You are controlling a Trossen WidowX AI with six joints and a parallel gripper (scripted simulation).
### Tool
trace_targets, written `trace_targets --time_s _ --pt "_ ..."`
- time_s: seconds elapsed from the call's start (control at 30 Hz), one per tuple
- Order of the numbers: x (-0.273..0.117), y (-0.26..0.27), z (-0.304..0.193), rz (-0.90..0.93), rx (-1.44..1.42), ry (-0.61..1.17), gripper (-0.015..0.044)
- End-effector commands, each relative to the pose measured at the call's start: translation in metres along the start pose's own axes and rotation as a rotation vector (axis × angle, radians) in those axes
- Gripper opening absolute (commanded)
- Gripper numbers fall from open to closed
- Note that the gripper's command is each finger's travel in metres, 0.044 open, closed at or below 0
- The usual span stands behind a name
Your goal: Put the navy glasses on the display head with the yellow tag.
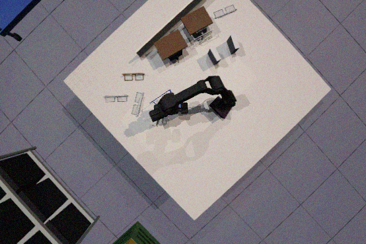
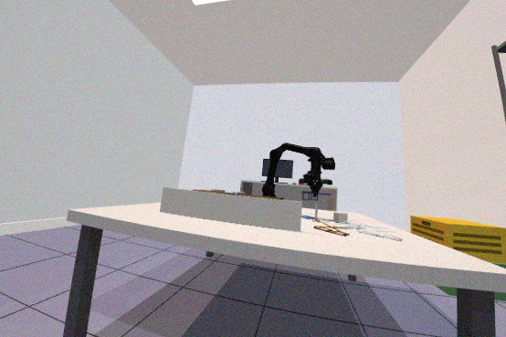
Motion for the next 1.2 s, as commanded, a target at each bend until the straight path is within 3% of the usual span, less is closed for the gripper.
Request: trace_targets --time_s 0.0,0.6,1.17 --pt "0.001 0.004 -0.004 0.001 0.008 0.003 0.0" --pt "0.061 0.004 -0.004 0.001 0.009 0.001 0.0" --pt "0.061 0.0 -0.013 0.001 0.008 0.002 0.0"
Point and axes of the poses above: the point midway between the two fingers, 35 mm back from their tips, its own x axis out along the fingers, its own y axis across the jaws, z = x × y, the point moved 2 cm from there along -x, back along the fingers, and after that the axes turned 7 degrees about -x, right-handed, at the moved point
